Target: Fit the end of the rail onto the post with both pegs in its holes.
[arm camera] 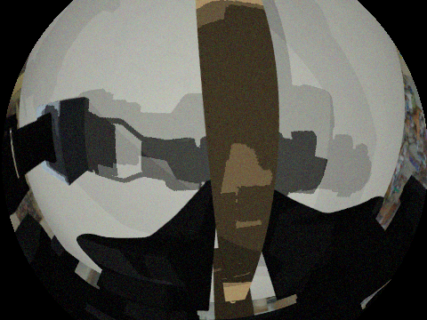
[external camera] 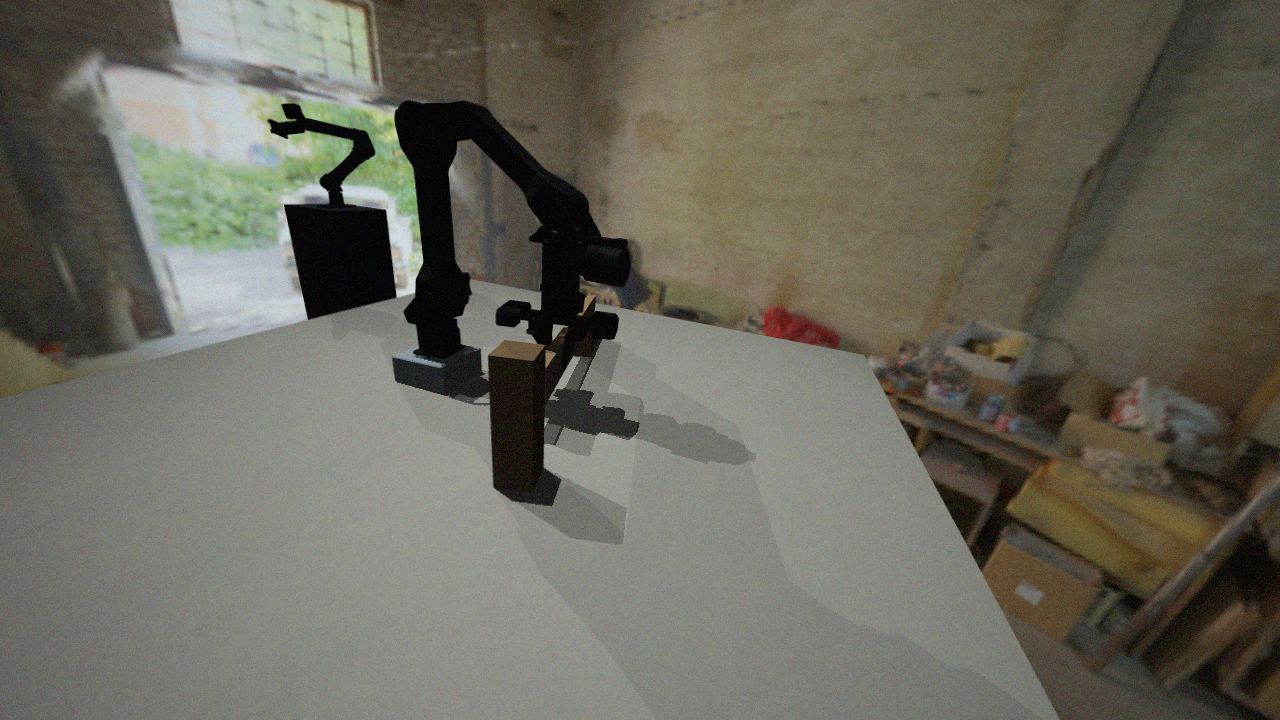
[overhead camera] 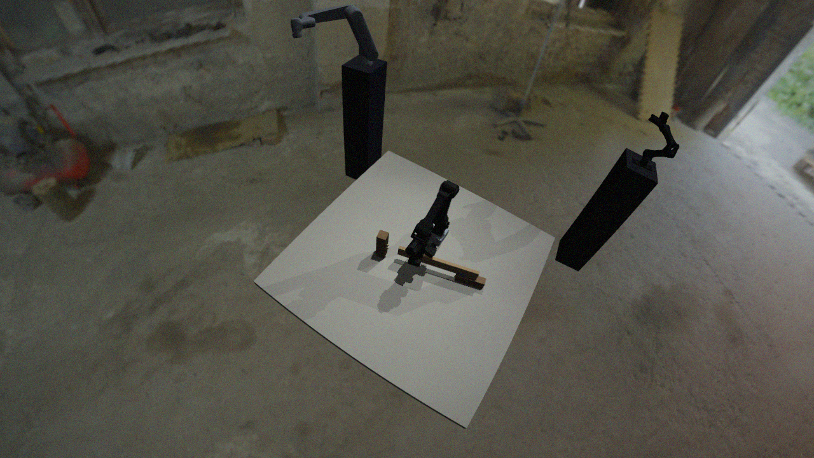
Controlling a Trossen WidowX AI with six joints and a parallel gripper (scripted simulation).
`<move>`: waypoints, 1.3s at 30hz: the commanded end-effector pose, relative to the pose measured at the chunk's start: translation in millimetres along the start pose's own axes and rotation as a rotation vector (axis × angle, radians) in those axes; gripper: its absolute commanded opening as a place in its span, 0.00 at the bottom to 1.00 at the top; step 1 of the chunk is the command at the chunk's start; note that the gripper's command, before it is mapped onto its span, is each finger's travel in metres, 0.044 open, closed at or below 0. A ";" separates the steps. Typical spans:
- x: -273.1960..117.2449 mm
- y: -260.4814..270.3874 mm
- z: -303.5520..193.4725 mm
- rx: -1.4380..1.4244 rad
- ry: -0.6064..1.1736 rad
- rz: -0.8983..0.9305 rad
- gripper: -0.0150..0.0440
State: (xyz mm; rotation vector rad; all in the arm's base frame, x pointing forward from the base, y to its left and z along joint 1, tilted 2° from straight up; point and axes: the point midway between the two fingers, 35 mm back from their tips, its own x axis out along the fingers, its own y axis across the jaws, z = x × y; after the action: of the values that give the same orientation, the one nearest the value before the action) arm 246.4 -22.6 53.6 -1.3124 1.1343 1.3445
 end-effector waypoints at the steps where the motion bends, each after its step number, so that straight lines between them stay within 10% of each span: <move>1: -1.6 -1.3 -1.0 -0.001 0.000 -0.006 0.25; 39: -0.2 -1.4 -11.8 -0.001 0.001 -0.006 0.25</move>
State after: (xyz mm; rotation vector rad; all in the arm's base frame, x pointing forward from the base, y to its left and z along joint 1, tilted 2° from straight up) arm 247.6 -32.2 51.7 -1.3087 1.1338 1.3425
